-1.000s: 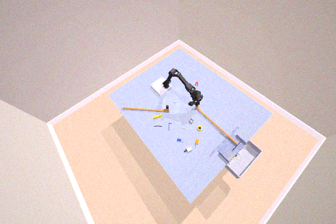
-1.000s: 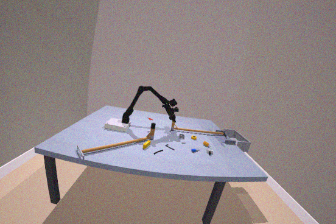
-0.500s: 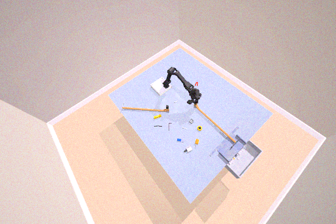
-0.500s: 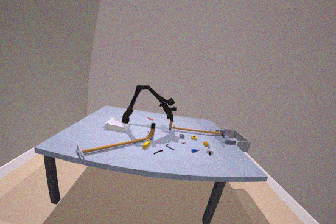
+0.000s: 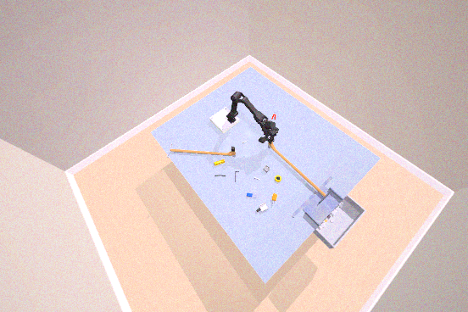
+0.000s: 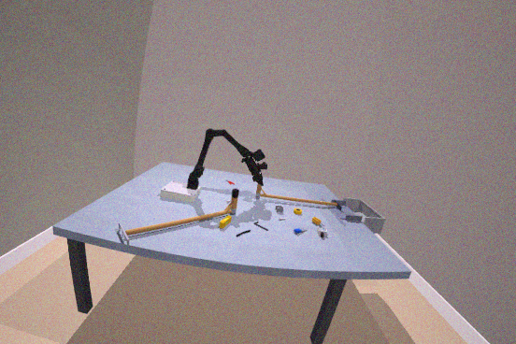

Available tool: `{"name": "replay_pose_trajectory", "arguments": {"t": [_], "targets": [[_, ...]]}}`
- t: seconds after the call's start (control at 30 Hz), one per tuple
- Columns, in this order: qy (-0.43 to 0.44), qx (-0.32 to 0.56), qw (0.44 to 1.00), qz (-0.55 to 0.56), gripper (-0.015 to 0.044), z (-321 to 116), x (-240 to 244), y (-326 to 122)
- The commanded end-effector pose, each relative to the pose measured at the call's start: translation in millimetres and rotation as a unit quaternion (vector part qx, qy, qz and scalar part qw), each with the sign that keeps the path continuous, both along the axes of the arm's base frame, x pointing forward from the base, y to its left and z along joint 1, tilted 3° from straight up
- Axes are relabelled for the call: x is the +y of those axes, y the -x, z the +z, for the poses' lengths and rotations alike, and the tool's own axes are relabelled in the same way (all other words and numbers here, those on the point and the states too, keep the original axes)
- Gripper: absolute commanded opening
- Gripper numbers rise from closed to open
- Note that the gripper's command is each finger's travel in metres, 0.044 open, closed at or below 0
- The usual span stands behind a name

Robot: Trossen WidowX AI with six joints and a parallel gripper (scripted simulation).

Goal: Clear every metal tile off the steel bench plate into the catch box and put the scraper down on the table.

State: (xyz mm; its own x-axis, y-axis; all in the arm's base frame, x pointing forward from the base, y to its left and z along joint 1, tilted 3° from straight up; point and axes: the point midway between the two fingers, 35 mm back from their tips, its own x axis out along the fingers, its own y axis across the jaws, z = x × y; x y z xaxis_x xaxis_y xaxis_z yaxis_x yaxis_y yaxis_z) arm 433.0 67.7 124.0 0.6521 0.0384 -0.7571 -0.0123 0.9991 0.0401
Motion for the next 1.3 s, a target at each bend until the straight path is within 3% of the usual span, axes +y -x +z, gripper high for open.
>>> {"name": "replay_pose_trajectory", "arguments": {"t": [0.0, 1.27], "targets": [[-0.002, -0.012, 1.0, -0.001, 0.0, 8, 1, 5], [-0.002, -0.013, 1.0, 0.0, 0.0, -1, -1, 66]]}}
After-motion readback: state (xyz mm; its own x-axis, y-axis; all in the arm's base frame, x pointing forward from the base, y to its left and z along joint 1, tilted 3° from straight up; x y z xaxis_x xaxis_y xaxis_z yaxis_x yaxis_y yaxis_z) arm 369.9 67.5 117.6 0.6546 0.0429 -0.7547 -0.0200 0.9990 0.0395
